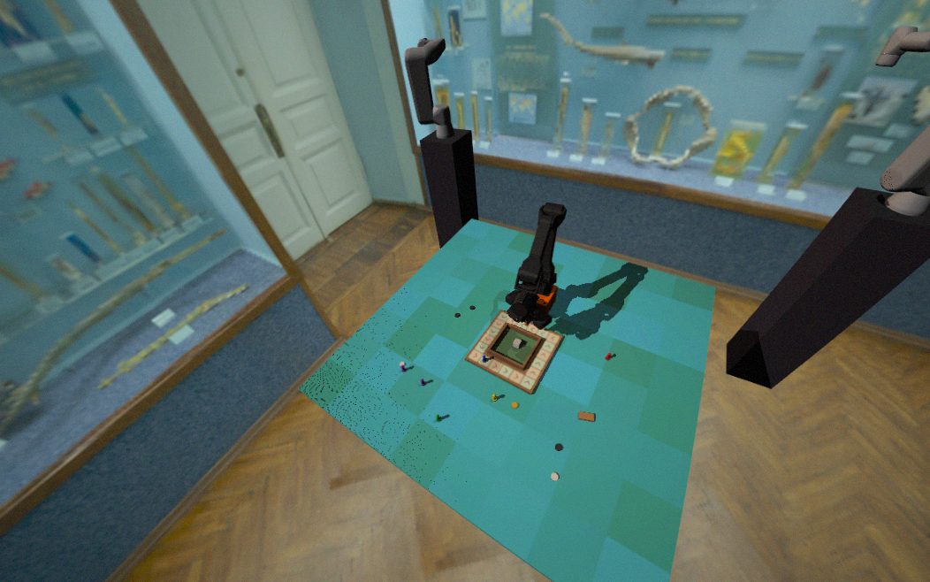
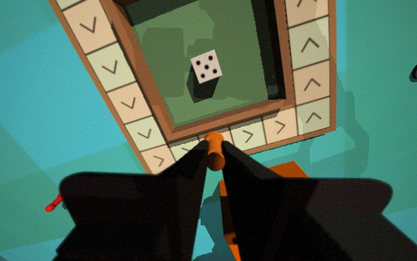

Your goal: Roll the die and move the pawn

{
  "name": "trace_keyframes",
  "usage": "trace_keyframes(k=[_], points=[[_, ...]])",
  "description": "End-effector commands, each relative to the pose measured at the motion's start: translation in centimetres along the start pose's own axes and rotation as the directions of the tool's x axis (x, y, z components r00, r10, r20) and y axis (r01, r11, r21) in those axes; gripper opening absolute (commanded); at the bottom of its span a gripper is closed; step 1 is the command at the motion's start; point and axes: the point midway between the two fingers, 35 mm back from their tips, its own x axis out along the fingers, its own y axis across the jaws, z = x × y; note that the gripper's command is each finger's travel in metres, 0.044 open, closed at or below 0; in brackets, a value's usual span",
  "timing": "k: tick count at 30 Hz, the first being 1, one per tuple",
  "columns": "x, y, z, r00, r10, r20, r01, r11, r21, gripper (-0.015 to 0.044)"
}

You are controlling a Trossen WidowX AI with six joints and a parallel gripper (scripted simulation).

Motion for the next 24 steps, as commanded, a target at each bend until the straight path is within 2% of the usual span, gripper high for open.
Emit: trace_keyframes(k=[1,11,17,24], points=[[1.0,-1.7,-0.9,1.000,0.001,-0.003,-0.001,1.000,-0.005,0.0000],[3.3,-5.2,-3.2,1.000,-0.003,-0.005,0.003,1.000,-0.005,0.0000],[3.9,-5.4,-3.3,1.000,-0.003,-0.005,0.003,1.000,-0.005,0.0000],[6.4,-5.4,-3.3,1.000,-0.003,-0.005,0.003,1.000,-0.005,0.0000]])
